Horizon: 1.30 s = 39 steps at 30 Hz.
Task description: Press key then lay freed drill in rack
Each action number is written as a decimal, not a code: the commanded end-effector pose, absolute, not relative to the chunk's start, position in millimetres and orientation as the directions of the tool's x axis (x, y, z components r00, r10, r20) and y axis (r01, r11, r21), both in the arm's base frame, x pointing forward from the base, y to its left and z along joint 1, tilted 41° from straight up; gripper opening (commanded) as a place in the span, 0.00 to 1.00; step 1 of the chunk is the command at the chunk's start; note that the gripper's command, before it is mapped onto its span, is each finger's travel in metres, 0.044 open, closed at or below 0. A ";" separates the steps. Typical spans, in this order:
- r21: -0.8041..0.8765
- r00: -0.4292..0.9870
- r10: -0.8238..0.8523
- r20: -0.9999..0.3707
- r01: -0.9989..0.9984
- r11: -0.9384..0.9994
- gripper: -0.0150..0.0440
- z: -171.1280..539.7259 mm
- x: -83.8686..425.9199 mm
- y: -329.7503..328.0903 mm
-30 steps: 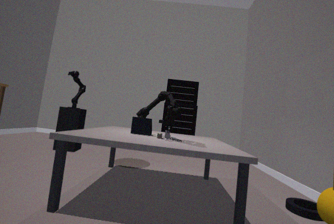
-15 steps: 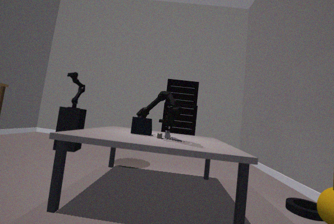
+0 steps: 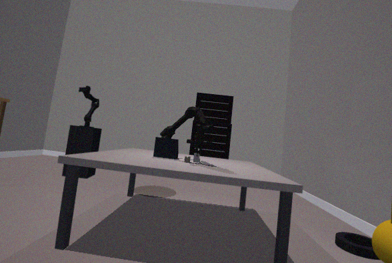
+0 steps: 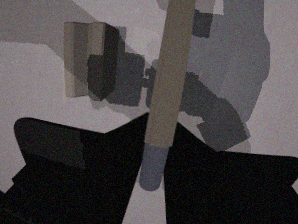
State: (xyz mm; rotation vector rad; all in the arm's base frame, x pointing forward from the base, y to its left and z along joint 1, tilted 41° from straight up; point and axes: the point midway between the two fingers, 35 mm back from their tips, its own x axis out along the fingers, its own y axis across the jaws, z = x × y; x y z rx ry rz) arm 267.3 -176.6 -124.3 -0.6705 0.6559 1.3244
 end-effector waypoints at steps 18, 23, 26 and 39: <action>-0.067 0.127 0.635 -0.762 -0.991 0.118 0.25 -135.7 236.9 -175.2; -0.067 0.127 0.635 -0.762 -0.991 0.118 0.25 -138.5 229.0 -174.9; -0.067 0.127 0.635 -0.762 -0.991 0.118 0.25 -140.1 224.3 -174.8; -0.066 0.126 0.634 -0.763 -0.991 0.118 0.25 -146.0 204.0 -175.5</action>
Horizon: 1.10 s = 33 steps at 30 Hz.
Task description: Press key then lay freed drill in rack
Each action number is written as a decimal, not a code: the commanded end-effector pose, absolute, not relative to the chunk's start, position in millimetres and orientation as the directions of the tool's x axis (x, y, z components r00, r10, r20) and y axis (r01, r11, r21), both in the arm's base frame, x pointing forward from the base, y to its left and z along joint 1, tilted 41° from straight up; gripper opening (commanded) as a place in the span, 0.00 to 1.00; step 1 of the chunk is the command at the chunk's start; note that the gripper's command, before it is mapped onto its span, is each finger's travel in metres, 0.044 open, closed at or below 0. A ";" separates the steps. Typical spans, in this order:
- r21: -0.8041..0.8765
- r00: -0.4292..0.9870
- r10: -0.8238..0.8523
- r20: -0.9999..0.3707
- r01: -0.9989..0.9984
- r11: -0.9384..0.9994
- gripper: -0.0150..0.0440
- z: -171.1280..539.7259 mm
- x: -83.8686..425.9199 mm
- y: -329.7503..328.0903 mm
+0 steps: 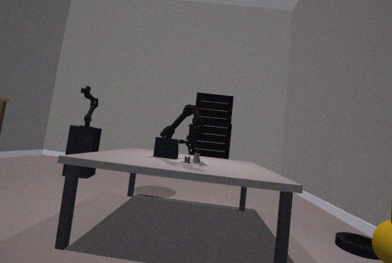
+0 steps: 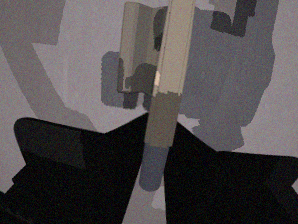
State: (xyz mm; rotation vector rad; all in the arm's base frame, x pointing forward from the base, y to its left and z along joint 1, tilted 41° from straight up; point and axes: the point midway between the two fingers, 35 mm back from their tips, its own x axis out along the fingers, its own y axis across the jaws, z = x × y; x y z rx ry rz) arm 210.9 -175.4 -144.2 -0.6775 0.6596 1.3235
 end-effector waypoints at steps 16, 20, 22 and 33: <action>-0.065 0.126 0.634 -0.763 -0.991 0.118 0.25 -161.2 197.0 -166.5; -0.066 0.126 0.635 -0.762 -0.991 0.118 0.25 -166.5 196.9 -161.3; -0.066 0.126 0.635 -0.762 -0.991 0.118 0.25 -168.6 196.8 -158.4; -0.066 0.126 0.635 -0.762 -0.991 0.118 0.25 -175.5 198.3 -153.7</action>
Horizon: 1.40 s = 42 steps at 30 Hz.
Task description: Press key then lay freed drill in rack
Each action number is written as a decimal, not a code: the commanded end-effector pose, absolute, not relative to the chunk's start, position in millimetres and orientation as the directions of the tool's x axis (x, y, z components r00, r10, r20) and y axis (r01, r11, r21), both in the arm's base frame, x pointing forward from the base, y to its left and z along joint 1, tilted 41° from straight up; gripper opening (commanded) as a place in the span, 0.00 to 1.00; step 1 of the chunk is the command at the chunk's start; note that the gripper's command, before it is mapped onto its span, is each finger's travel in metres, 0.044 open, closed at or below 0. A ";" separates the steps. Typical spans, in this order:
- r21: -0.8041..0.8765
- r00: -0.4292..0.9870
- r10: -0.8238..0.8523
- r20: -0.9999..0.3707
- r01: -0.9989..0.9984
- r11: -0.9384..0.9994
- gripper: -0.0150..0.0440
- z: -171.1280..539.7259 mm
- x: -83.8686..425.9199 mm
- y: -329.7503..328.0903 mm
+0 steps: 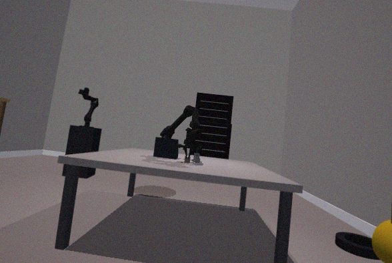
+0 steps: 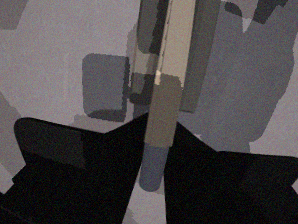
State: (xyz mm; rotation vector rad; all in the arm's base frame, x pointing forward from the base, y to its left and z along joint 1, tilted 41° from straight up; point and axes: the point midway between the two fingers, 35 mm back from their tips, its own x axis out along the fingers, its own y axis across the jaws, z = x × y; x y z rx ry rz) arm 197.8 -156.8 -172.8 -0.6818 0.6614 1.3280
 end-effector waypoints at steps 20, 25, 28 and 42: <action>-0.068 0.126 0.633 -0.764 -0.991 0.115 0.70 -180.8 199.7 -150.1; -0.068 0.126 0.633 -0.764 -0.991 0.115 0.92 -180.8 199.7 -150.1; -0.068 0.126 0.633 -0.764 -0.991 0.115 1.00 -179.0 199.4 -151.7; -0.065 0.125 0.634 -0.763 -0.991 0.118 1.00 -135.8 190.4 -185.2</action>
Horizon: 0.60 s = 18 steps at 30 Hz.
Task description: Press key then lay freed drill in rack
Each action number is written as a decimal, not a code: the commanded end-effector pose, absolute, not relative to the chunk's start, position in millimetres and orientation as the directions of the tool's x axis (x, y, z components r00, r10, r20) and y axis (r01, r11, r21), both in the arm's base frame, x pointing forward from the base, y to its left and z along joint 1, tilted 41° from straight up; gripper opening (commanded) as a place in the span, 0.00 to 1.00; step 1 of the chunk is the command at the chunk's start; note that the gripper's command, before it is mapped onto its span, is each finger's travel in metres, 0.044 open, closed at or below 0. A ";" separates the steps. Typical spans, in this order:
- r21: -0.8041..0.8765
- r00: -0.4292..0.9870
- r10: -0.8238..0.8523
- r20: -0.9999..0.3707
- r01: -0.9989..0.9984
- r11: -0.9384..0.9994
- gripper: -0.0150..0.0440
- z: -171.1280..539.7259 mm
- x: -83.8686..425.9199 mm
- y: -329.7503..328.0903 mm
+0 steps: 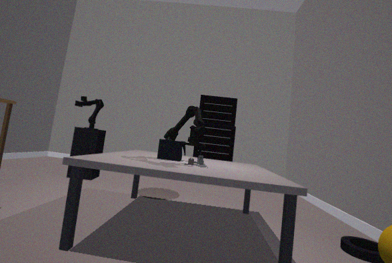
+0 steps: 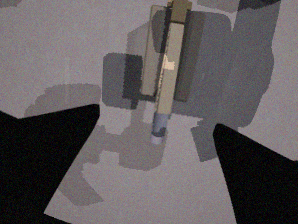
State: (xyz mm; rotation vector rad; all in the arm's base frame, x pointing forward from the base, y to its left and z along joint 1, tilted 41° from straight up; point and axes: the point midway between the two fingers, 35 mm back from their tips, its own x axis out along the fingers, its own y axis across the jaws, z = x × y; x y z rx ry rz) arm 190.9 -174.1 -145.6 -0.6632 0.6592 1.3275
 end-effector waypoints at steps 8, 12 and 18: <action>-0.064 0.125 0.633 -0.764 -0.991 0.117 1.00 -120.3 189.2 -201.5; 0.027 0.205 0.575 -0.792 -0.930 0.368 1.00 -109.5 183.2 -211.3; 0.160 0.371 0.384 -0.846 -0.510 0.845 1.00 -68.6 161.2 -247.7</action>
